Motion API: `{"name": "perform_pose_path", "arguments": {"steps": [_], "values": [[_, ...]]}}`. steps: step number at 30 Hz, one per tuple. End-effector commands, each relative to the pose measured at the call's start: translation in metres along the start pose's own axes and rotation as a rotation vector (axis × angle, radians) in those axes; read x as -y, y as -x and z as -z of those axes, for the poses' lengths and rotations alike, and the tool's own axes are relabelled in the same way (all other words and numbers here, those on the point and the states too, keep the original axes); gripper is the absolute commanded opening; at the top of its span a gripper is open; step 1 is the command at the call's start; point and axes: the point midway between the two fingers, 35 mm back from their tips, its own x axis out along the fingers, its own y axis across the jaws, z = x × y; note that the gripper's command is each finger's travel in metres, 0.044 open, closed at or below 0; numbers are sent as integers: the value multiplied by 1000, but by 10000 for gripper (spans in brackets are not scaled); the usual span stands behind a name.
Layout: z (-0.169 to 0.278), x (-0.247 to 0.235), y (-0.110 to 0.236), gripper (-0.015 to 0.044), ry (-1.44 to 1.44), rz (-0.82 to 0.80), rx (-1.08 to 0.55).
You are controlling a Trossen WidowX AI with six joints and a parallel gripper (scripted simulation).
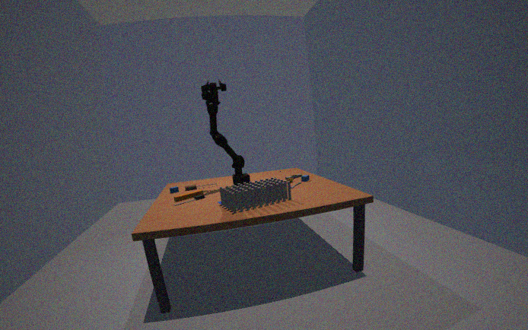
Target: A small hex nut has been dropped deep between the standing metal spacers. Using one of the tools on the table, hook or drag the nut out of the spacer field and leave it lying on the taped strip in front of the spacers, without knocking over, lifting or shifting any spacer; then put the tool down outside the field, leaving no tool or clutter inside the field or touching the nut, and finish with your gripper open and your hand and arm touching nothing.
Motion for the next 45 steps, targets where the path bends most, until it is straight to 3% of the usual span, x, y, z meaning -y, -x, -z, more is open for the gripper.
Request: {"name": "perform_pose_path", "arguments": {"steps": [1,12,21,30,37,45], "values": [[2,1,-1,426,5,5,-2],[85,109,-50,440,251,277,-108],[122,238,-38,440,466,550,-187],[114,358,25,440,650,833,-244],[81,425,107,440,714,1106,-236],[38,466,210,440,833,1345,-245]]}}
